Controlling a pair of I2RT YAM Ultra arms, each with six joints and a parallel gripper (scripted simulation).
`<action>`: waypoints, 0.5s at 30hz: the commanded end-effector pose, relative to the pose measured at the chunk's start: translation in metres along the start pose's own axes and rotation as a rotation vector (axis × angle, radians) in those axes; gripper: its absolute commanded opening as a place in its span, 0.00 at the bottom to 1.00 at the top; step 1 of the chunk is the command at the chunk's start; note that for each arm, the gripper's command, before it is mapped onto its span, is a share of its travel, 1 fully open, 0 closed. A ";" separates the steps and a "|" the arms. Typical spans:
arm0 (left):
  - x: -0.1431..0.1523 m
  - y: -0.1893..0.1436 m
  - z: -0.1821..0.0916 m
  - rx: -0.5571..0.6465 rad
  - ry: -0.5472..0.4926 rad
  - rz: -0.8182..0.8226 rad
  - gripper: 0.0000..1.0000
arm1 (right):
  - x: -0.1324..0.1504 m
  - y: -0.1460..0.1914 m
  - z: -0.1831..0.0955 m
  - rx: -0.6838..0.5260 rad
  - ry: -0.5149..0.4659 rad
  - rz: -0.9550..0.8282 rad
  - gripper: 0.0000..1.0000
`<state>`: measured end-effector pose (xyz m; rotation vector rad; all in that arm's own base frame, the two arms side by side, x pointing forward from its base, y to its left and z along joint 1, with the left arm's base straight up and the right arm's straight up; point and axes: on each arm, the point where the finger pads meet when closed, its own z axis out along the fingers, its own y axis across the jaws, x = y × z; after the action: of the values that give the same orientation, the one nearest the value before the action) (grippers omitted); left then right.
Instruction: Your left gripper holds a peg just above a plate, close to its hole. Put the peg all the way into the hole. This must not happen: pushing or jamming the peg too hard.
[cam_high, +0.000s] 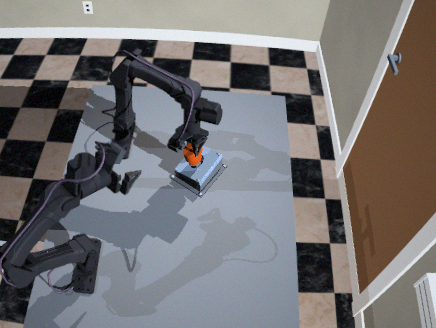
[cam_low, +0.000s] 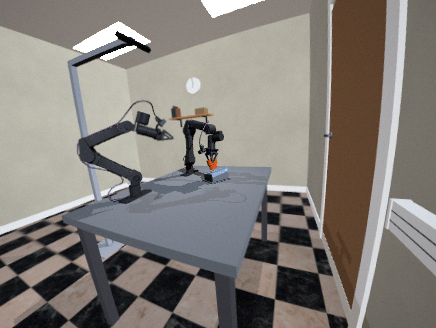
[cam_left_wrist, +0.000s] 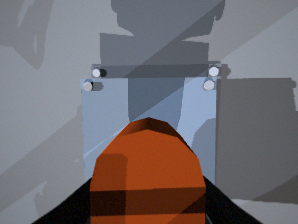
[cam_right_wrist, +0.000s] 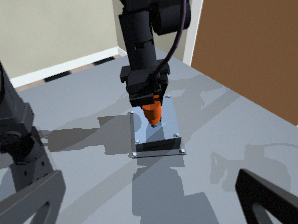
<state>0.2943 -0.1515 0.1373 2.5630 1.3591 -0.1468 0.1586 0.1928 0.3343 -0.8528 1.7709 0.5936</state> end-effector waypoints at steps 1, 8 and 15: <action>0.000 0.010 -0.002 -0.035 -0.010 0.009 0.40 | 0.010 -0.001 0.001 0.008 0.023 0.012 1.00; -0.001 0.015 -0.015 -0.069 0.008 0.001 0.40 | 0.010 -0.001 0.001 0.008 0.023 0.012 1.00; 0.001 0.008 -0.012 -0.067 0.004 0.005 0.40 | 0.010 -0.001 0.001 0.008 0.023 0.012 1.00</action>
<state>0.2994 -0.1505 0.1355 2.5602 1.3715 -0.1311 0.1586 0.1928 0.3343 -0.8527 1.7709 0.5935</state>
